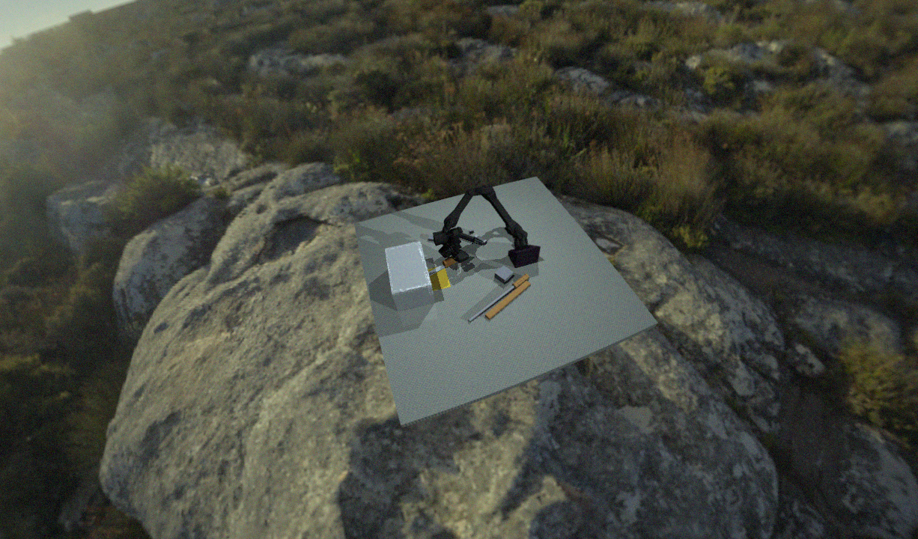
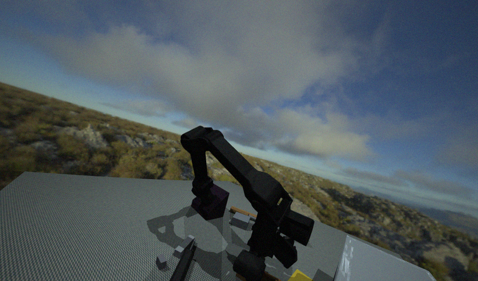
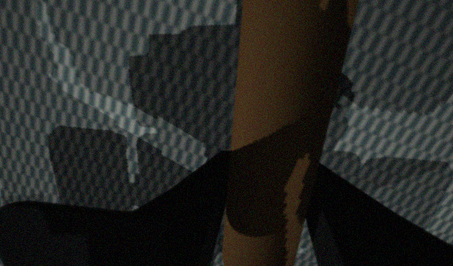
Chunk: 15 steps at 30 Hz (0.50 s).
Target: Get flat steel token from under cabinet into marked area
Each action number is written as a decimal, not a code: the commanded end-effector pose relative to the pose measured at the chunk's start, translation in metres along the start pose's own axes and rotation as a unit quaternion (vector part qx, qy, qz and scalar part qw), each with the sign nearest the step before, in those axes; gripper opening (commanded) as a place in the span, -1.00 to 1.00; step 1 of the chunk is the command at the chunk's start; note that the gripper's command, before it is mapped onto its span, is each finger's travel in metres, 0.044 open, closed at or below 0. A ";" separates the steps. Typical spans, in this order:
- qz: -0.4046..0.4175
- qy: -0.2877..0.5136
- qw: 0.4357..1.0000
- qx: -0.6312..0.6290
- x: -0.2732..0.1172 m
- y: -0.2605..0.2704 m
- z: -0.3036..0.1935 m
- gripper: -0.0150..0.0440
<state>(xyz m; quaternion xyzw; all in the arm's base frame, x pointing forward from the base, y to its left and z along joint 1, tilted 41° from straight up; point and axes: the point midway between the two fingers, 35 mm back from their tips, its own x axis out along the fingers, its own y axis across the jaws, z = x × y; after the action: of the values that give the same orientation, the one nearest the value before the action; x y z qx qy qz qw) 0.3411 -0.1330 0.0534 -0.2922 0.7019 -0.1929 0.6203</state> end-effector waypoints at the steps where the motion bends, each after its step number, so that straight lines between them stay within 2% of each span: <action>1: 0.000 0.002 1.000 -0.003 0.001 0.000 -0.007 -0.49; 15: 0.000 0.003 1.000 -0.004 0.001 -0.001 -0.023 -0.49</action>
<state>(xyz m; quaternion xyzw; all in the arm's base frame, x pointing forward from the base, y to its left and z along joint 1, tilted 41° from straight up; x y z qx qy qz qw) 0.3251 -0.1352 0.0563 -0.2923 0.7022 -0.1928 0.6200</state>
